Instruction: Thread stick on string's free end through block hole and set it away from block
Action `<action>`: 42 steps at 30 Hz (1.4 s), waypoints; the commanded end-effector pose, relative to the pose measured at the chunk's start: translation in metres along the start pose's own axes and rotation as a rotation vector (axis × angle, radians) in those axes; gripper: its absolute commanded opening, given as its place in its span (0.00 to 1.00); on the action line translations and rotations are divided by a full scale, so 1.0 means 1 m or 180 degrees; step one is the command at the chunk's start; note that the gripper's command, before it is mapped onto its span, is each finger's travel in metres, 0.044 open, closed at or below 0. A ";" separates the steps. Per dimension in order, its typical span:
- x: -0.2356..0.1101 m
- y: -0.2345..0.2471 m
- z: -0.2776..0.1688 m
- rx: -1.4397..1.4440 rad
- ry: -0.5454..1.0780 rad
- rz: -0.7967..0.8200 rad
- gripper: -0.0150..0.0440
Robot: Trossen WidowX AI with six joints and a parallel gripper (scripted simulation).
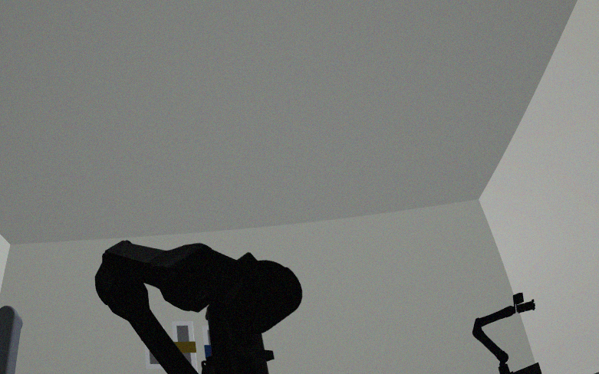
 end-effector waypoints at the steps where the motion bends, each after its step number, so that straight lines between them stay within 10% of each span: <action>1: -0.001 0.001 0.006 -0.0004 0.0006 0.0017 0.25; 7: -0.001 0.002 0.012 -0.0004 0.0005 0.0016 0.25; 12: 0.000 0.001 0.009 -0.0001 -0.0002 -0.0001 0.46; 27: -0.079 -0.002 0.006 -0.0088 0.0056 0.0024 0.46; 42: -0.078 0.003 0.031 -0.4504 -0.0009 0.0021 0.46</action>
Point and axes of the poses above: the point midway between the two fingers, 35 mm back from their tips, its own x axis out along the fingers, its own y axis across the jaws, z = x × y, the point moved 9 cm from there along -x, back along the fingers, and after that the axes turned 6 degrees about x, right-handed, at the moved point
